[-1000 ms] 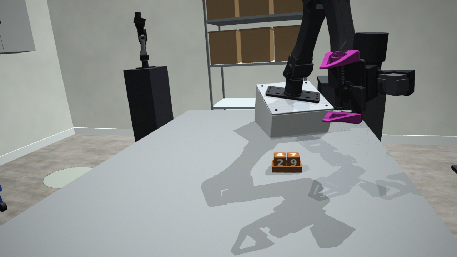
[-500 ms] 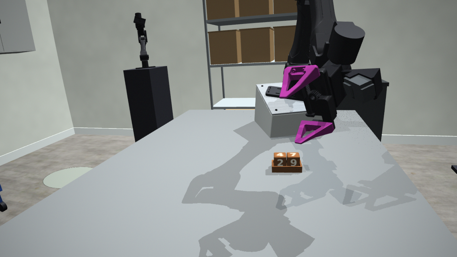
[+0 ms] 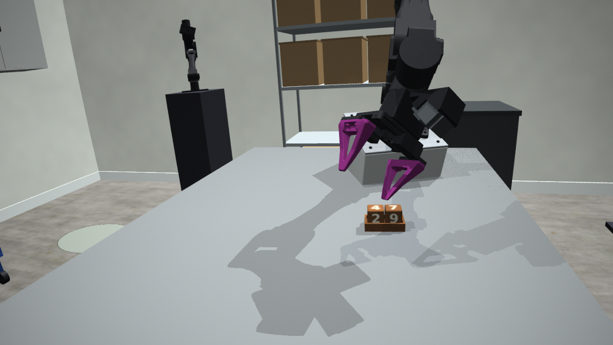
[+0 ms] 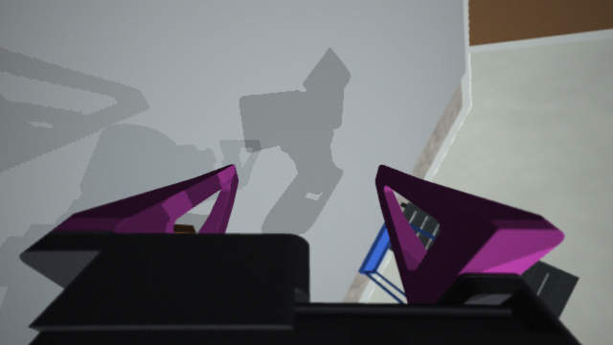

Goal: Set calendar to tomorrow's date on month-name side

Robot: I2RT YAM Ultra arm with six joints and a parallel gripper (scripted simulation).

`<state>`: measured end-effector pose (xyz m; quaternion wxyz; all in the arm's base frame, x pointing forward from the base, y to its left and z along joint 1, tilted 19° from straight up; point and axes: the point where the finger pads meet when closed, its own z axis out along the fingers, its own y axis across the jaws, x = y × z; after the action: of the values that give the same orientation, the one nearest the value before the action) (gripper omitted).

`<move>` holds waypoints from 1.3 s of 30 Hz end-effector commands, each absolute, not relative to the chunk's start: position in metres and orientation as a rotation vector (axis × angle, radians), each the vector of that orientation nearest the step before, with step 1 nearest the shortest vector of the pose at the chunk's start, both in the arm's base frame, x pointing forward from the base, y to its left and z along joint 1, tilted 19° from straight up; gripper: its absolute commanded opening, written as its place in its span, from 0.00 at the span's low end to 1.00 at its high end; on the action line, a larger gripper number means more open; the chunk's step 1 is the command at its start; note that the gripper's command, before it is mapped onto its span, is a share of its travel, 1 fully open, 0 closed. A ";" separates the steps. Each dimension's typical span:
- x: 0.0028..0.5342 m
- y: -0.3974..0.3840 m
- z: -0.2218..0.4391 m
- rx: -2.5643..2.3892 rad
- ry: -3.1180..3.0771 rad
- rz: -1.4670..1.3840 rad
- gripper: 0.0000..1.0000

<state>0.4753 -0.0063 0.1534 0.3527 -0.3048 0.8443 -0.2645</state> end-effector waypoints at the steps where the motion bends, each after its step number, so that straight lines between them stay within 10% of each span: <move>1: 0.456 -0.002 0.151 -0.747 2.283 -0.527 1.00; 39: 0.338 -0.012 0.138 -0.251 2.814 0.164 1.00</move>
<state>0.3353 -0.0109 0.1287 0.1414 -0.0887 0.9842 0.0587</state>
